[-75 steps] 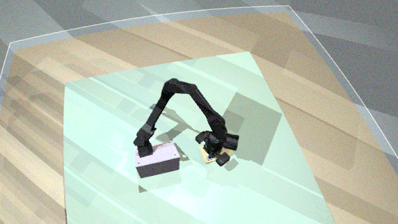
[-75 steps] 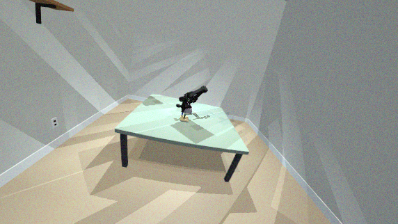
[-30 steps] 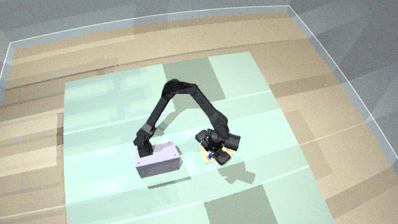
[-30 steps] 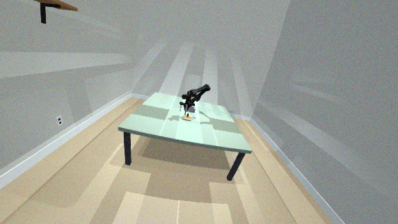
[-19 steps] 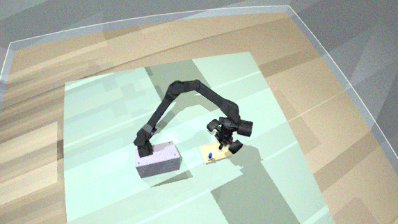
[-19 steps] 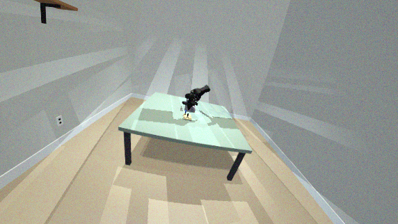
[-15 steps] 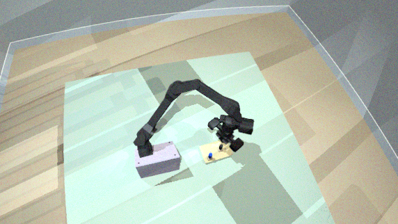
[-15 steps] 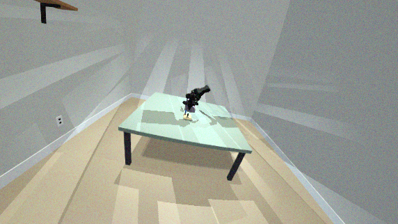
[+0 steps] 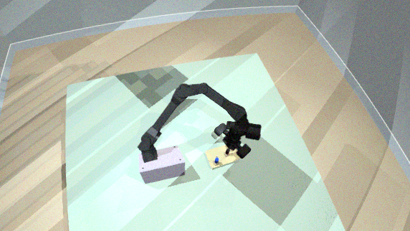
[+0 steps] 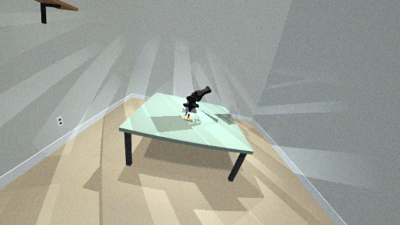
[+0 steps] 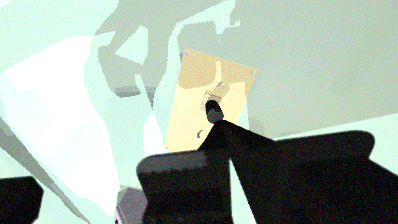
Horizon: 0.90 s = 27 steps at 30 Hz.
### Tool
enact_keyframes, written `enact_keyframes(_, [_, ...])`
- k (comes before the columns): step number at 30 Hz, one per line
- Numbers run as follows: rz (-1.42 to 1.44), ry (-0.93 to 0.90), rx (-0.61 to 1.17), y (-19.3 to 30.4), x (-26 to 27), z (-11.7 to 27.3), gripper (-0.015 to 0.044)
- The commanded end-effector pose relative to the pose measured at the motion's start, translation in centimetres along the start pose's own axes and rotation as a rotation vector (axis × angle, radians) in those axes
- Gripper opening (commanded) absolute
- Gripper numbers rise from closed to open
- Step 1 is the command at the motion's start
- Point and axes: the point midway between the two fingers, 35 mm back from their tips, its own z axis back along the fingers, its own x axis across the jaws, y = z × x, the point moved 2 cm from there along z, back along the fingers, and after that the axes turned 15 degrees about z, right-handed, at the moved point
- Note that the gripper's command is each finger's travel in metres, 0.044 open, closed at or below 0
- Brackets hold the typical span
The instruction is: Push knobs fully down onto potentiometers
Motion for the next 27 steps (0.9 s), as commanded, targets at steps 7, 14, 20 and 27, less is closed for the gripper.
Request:
enact_keyframes(7, [-0.009, -0.008, -0.001, 0.1, 0.2, -1.8, 0.0])
enact_keyframes(14, [-0.009, -0.008, -0.001, 0.1, 0.2, -2.0, 0.0])
enact_keyframes(20, [-0.009, -0.008, -0.001, 0.1, 0.2, -2.0, 0.0])
enact_keyframes(27, [-0.009, -0.008, -0.001, 0.1, 0.2, -2.2, 0.0])
